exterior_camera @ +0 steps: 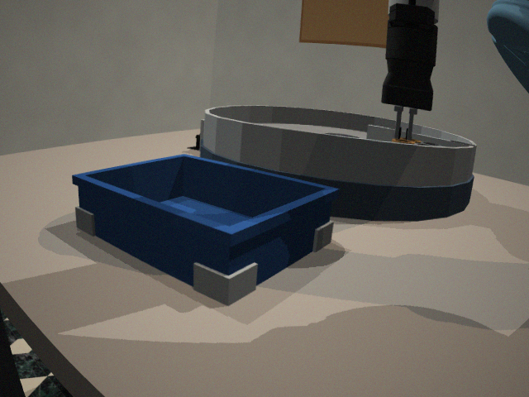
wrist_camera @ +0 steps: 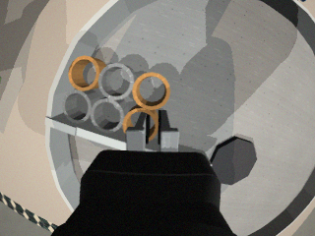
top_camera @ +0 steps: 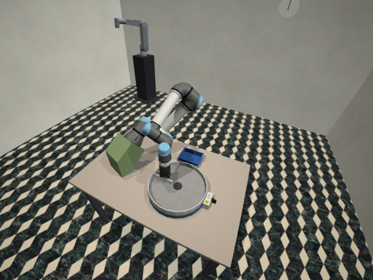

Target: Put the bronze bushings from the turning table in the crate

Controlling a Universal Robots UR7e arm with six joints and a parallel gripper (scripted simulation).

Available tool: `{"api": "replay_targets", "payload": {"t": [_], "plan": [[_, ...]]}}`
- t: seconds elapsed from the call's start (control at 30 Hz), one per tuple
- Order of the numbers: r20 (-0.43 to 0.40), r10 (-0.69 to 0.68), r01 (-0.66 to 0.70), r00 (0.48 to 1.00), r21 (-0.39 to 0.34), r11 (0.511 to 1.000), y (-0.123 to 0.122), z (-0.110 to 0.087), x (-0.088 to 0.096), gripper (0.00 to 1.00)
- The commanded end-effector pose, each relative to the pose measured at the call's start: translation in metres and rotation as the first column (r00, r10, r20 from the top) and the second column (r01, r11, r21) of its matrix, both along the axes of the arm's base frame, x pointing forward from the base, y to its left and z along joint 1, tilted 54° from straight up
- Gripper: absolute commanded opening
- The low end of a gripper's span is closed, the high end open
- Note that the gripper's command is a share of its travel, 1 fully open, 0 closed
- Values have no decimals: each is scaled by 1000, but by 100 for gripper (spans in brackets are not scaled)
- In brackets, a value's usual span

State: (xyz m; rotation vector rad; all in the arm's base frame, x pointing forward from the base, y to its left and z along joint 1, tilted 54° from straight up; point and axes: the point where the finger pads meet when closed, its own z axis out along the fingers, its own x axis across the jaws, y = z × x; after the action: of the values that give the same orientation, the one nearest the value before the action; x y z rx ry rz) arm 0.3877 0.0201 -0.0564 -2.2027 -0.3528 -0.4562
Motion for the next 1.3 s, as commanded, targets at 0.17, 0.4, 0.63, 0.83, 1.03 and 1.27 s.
{"api": "replay_targets", "payload": {"t": [0.17,0.4,0.63,0.83,1.03,1.27], "plan": [[1,-1,1,1000,-1,1000,0,0,0,0],[1,-1,1,1000,-1,1000,0,0,0,0],[1,-1,1,1000,-1,1000,0,2,4,0],[1,-1,1,1000,-1,1000,0,2,4,0],[1,-1,1,1000,-1,1000,-1,3,3,0],[1,-1,1,1000,-1,1000,-6,6,2,0]]}}
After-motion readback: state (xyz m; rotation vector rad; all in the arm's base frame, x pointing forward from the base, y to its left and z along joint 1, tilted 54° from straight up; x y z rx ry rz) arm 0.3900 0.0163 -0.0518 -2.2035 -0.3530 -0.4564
